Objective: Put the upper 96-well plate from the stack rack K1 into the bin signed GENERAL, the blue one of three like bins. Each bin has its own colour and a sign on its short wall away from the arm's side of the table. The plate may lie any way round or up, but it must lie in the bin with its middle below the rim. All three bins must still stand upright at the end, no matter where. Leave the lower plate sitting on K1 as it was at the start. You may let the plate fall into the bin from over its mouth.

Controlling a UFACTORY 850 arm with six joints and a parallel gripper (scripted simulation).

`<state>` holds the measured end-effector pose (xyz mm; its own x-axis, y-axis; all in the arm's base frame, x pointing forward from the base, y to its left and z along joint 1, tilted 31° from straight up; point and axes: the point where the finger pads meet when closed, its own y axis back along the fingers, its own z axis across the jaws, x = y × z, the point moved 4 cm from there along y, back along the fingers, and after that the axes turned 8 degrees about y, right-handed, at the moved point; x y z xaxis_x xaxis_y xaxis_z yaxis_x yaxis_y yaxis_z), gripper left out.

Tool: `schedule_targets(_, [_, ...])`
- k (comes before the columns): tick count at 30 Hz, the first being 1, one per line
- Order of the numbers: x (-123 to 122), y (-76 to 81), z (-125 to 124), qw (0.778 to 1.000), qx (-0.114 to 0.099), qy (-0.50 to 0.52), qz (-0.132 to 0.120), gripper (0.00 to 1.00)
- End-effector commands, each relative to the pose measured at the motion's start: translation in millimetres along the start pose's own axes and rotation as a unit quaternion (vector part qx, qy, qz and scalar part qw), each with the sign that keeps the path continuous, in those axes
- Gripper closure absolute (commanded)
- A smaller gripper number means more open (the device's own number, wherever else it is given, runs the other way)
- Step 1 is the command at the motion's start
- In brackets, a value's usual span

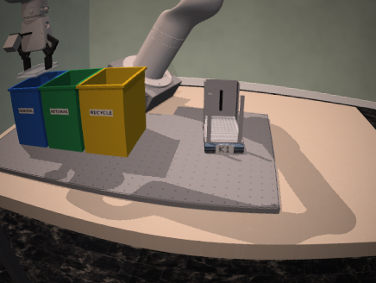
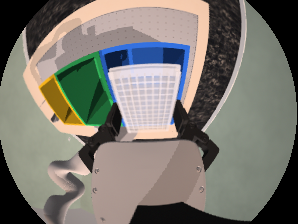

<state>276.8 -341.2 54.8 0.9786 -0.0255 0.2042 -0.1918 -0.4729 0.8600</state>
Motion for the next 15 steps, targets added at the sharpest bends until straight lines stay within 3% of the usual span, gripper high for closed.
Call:
schedule_targets(1, [0.4, 0.1, 0.6, 1.000, -0.001, 0.000, 0.000, 1.00])
schedule_targets(15, [0.4, -1.9, 0.6, 1.000, -0.001, 0.000, 0.000, 1.00])
